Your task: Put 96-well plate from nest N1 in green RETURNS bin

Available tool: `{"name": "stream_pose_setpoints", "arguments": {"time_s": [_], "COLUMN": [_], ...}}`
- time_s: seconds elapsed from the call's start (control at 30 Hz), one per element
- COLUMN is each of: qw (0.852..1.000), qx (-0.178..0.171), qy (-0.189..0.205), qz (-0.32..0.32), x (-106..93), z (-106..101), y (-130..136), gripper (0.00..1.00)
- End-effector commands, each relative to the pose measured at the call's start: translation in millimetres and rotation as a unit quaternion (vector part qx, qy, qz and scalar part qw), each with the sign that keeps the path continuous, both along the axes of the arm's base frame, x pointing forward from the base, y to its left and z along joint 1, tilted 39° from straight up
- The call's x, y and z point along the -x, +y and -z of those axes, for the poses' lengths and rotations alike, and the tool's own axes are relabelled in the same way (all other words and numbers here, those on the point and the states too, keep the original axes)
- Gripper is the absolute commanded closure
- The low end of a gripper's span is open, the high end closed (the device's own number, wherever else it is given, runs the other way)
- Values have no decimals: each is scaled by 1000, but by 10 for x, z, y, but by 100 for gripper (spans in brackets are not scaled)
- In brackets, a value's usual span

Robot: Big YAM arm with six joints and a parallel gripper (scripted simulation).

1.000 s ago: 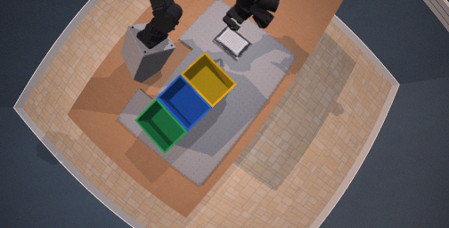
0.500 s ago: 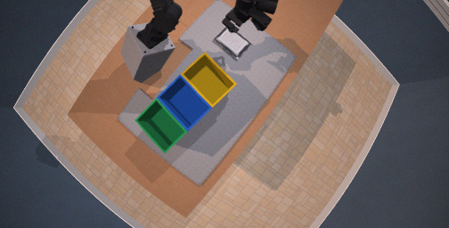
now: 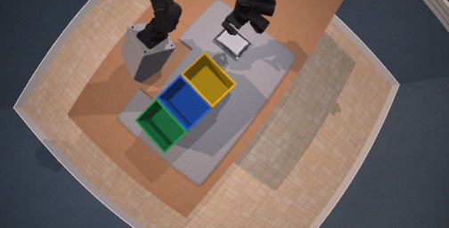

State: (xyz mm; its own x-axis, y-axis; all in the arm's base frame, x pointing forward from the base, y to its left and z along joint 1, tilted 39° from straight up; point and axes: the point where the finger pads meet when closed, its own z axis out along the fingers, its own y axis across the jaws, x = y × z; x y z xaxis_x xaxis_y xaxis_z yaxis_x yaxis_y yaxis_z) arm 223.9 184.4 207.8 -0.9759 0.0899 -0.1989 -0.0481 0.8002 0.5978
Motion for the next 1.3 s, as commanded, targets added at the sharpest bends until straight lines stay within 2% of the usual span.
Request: {"name": "stream_pose_setpoints", "arguments": {"time_s": [0.0,1.0,1.1,1.27], "qw": [1000,1000,1000,1000], "qx": [-2,-2,-4,-2], "qy": [6,6,3,6], "qz": [6,6,9,6], "x": [-26,-116,-149,-136], "z": [40,408,384,487], "y": [50,328,337,387], "gripper": [0,0,0,0]}}
